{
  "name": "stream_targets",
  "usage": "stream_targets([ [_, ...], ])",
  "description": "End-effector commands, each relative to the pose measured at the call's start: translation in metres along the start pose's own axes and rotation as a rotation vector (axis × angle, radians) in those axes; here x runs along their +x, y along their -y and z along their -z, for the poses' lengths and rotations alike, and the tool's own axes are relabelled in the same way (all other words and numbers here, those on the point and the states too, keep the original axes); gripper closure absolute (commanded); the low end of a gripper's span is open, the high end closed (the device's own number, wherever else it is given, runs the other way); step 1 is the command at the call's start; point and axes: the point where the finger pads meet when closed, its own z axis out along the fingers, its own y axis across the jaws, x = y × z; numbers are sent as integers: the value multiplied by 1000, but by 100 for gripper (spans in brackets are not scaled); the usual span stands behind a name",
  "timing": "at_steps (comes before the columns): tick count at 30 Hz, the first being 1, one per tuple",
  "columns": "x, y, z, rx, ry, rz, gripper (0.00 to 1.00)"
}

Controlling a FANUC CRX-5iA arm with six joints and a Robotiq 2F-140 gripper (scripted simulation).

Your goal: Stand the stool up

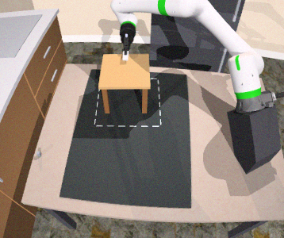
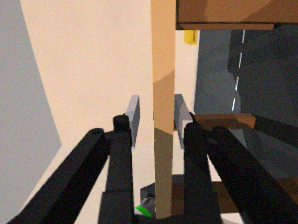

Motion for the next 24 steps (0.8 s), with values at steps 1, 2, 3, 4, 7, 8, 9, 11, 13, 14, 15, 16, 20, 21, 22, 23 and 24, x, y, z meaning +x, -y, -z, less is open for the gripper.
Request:
stream_targets([
  [1, 0, 1, 5, -1, 0, 2, 67],
  [2, 0, 1, 8, -1, 0, 2, 67],
  [3, 0, 1, 11, -1, 0, 2, 67],
  [4, 0, 1, 16, -1, 0, 2, 67],
  [7, 0, 1, 32, -1, 0, 2, 67],
  [8, 0, 1, 32, -1, 0, 2, 67],
  [9, 0, 1, 32, -1, 0, 2, 67],
  [11, 0, 1, 44, -1, 0, 2, 67],
  [13, 0, 1, 57, -1, 0, 2, 67],
  [14, 0, 1, 63, -1, 0, 2, 67],
  [15, 0, 1, 68, -1, 0, 2, 67],
  [16, 0, 1, 73, -1, 0, 2, 67],
  [20, 0, 1, 88, -1, 0, 2, 67],
  [21, 0, 1, 90, -1, 0, 2, 67],
  [22, 0, 1, 92, -1, 0, 2, 67],
  [23, 0, 1, 93, -1, 0, 2, 67],
  [24, 0, 1, 94, -1, 0, 2, 67],
])
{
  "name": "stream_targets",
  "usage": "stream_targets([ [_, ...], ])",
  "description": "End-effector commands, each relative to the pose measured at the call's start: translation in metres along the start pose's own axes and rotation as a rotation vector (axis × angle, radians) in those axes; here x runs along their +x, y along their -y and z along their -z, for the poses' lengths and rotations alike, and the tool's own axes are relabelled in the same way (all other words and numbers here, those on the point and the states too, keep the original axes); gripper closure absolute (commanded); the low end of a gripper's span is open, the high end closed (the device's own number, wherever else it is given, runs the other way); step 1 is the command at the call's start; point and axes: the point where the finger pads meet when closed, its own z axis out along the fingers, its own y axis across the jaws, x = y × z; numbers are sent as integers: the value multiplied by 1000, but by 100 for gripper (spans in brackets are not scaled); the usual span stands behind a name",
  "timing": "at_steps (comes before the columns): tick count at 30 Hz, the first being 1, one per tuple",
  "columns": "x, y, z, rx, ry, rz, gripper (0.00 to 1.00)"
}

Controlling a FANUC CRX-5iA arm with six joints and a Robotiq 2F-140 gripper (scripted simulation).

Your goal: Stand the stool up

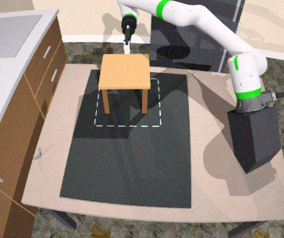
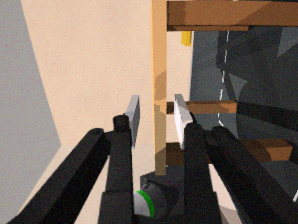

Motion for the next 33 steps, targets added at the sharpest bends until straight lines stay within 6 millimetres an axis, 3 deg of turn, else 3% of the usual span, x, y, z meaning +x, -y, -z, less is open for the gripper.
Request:
stream_targets([
  [1, 3, 1, 12, 10, 10, -1, 67],
  [21, 3, 5, 13, 9, 10, -1, 67],
  [33, 3, 53, 15, 9, 10, -1, 67],
])
